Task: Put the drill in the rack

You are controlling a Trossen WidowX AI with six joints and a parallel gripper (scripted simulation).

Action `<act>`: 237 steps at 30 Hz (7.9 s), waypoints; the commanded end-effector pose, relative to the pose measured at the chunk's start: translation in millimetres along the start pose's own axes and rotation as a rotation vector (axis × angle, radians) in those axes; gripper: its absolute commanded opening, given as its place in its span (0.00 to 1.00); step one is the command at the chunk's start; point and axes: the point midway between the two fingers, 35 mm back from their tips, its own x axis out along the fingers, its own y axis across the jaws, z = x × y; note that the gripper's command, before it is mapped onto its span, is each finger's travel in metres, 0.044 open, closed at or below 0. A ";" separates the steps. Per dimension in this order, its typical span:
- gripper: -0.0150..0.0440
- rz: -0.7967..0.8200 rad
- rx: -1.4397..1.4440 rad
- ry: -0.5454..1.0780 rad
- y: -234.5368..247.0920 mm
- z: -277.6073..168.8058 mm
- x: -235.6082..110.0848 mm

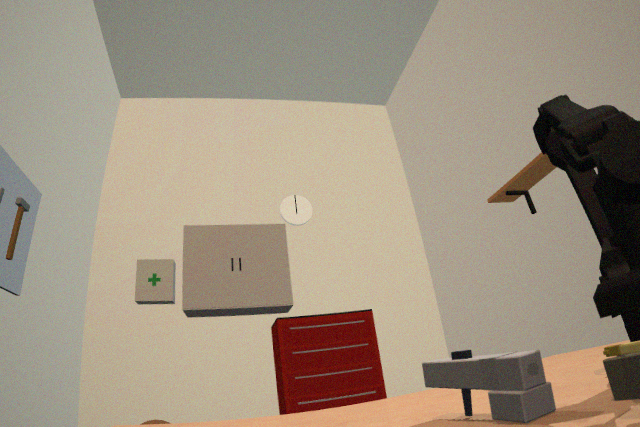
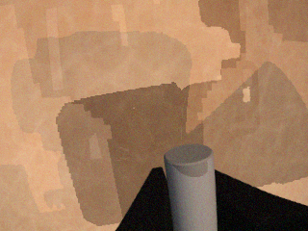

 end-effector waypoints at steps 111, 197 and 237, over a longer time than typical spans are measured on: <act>0.25 0.007 0.002 0.016 1.0 -5.6 6.1; 0.25 0.007 0.002 0.016 1.0 -5.6 6.0; 1.00 0.007 0.002 0.015 -0.2 1.6 -72.4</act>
